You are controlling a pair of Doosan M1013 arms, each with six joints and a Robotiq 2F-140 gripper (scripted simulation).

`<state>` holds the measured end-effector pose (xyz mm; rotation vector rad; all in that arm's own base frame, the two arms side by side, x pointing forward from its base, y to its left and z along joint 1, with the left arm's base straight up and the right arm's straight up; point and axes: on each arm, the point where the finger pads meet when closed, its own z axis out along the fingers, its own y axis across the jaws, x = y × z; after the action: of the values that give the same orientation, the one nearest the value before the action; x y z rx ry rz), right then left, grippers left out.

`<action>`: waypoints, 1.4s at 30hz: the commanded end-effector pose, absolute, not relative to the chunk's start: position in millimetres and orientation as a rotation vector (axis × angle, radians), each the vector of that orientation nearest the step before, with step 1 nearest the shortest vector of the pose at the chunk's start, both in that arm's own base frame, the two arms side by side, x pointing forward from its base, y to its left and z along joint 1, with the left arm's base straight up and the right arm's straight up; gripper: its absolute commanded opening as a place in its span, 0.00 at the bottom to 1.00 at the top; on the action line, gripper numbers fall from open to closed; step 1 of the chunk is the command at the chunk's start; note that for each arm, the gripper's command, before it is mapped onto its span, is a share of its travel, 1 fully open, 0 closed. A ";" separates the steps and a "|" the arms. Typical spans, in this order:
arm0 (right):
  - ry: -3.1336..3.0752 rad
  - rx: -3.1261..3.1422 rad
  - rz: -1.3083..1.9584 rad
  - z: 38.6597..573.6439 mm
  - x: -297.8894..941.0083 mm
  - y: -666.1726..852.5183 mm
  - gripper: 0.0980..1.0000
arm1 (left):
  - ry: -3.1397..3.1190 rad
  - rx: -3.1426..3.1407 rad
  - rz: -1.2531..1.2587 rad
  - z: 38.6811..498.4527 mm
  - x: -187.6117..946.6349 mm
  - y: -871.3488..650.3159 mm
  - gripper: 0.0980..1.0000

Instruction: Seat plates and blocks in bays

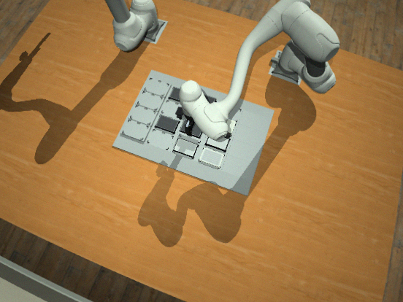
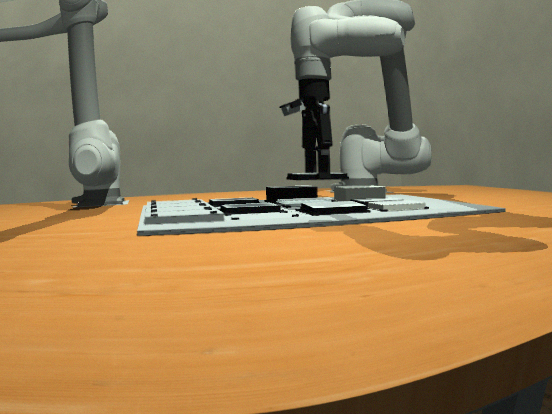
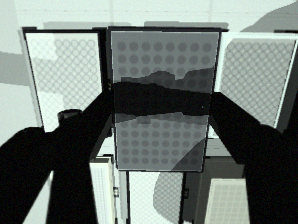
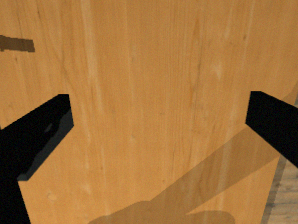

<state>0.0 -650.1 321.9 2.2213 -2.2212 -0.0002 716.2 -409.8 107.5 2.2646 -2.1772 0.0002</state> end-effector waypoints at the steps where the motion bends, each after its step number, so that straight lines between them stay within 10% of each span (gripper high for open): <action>1: -2.221 2.221 0.002 322.8 0.1 -650.3 1.00 | -2.178 2.265 0.003 107.3 716.6 -409.9 0.00; 42: -2.221 2.221 0.002 322.8 0.1 -650.3 1.00 | -2.178 2.265 0.003 60.6 716.7 -410.0 0.00</action>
<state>0.0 -650.1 321.9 2.2213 -2.2212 -0.0002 716.1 -409.8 62.1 2.2645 -2.1773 -0.0002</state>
